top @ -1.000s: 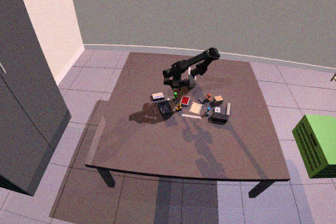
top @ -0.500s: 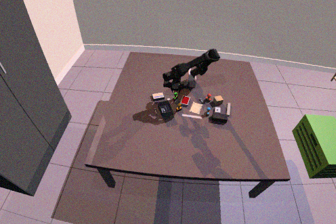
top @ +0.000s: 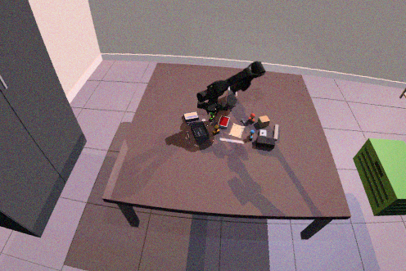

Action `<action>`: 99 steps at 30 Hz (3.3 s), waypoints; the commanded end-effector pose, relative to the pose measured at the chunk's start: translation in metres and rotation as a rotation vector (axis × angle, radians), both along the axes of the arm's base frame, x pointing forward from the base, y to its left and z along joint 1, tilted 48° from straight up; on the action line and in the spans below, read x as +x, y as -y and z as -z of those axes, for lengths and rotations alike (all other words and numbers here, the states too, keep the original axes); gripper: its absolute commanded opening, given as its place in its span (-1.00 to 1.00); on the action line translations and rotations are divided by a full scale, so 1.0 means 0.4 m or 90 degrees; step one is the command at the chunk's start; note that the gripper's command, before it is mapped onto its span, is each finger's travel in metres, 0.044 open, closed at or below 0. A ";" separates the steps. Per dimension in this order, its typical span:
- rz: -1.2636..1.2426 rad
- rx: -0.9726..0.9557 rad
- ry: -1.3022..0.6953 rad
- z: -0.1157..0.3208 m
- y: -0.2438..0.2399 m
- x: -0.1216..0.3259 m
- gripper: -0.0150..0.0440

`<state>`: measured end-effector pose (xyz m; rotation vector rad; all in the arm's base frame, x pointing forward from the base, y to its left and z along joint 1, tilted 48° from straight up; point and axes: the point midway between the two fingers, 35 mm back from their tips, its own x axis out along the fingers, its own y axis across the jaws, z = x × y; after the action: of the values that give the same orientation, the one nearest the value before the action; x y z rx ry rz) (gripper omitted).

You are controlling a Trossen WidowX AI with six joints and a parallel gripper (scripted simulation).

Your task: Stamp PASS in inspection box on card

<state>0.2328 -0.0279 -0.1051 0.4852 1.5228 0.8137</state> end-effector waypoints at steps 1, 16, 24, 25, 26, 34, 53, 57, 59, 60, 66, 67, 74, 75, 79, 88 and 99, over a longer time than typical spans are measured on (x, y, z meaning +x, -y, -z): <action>0.003 0.001 0.000 0.008 -0.009 -0.002 0.24; -0.001 0.002 0.000 0.038 -0.044 -0.012 0.15; -0.001 0.002 0.000 0.038 -0.044 -0.012 -0.10; -0.001 0.002 0.000 0.038 -0.044 -0.012 -0.12; -0.001 0.002 0.000 0.038 -0.044 -0.012 -0.14; -0.001 0.002 0.000 0.035 -0.041 -0.011 -0.49; 0.000 0.001 0.000 0.021 -0.025 -0.006 -0.49; 0.000 0.001 0.000 0.018 -0.021 -0.005 -0.49; 0.000 0.001 0.000 0.017 -0.019 -0.005 -0.49; 0.000 0.001 -0.001 0.016 -0.018 -0.005 -0.49; 0.000 0.001 -0.001 0.011 -0.013 -0.003 -0.49; 0.000 0.001 -0.001 0.011 -0.012 -0.003 -0.49; 0.000 0.000 -0.001 0.005 -0.006 -0.002 -0.49; 0.000 0.000 -0.001 0.005 -0.005 -0.002 -0.49; 0.000 0.000 -0.001 0.001 -0.002 -0.001 -0.49; 0.000 0.000 -0.001 -0.006 0.006 0.001 -0.49; 0.000 0.000 -0.001 -0.015 0.016 0.003 -0.49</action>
<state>0.2335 -0.0324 -0.1003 0.4899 1.5241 0.8138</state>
